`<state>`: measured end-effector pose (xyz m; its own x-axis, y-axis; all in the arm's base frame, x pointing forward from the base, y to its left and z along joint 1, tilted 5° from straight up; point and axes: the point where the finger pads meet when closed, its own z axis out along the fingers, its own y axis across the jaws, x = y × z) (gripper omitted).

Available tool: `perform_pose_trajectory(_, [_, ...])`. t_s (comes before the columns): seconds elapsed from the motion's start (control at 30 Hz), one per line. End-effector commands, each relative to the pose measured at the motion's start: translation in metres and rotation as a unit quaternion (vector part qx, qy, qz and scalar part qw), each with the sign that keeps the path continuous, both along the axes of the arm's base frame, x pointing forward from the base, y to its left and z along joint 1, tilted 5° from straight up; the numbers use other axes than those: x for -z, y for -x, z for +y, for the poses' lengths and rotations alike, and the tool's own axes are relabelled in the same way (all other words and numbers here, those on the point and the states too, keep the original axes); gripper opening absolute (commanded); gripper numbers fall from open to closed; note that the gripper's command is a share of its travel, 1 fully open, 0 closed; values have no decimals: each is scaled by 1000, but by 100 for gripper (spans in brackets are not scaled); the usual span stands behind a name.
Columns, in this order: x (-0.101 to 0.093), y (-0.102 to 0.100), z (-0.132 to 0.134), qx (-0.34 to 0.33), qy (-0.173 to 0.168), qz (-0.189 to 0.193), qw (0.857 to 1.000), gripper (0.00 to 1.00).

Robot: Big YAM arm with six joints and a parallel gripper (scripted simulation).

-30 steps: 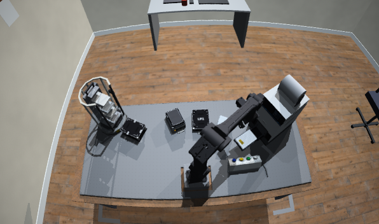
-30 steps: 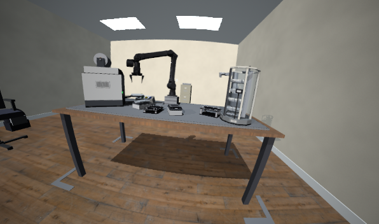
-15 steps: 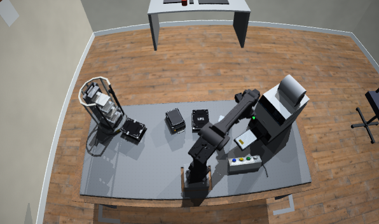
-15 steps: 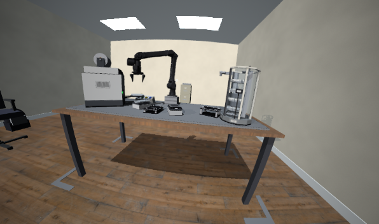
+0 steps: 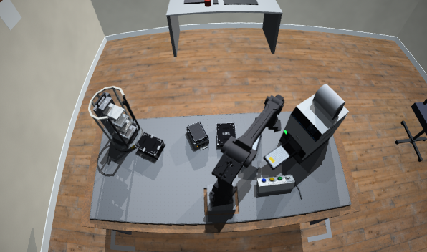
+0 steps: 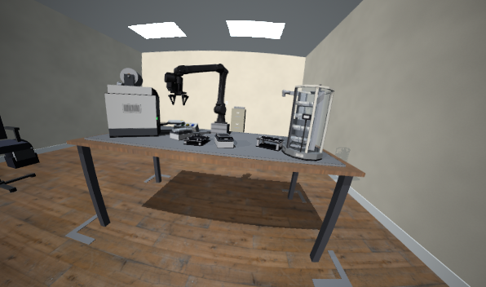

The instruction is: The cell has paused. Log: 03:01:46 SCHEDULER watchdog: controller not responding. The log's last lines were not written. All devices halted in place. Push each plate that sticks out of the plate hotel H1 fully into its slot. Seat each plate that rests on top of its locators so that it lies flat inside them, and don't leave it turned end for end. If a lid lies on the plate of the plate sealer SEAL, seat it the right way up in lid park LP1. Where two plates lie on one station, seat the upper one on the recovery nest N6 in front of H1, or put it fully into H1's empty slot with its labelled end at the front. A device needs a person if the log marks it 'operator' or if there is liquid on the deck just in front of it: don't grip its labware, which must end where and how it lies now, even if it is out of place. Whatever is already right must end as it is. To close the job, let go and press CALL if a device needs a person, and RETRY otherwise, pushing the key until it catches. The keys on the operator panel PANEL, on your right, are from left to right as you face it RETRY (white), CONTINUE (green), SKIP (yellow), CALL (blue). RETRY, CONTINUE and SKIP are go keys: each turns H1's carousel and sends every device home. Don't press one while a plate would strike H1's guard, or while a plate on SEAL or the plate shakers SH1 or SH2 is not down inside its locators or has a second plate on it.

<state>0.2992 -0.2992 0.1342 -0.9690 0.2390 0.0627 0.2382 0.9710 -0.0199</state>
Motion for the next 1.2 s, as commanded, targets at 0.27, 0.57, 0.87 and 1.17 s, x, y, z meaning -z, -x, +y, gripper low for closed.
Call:
perform_pose_trajectory(0.27, [-10, -34, 6, 205, 21, -8, 978, 100])
perform_pose_trajectory(0.57, [-9, -39, 15, 203, 19, -8, 979, 100])
perform_pose_trajectory(0.87, [6, -46, 50, 131, 4, 9, 991, 100])
perform_pose_trajectory(1.17, [4, -62, 67, 137, 7, 5, 991, 100])
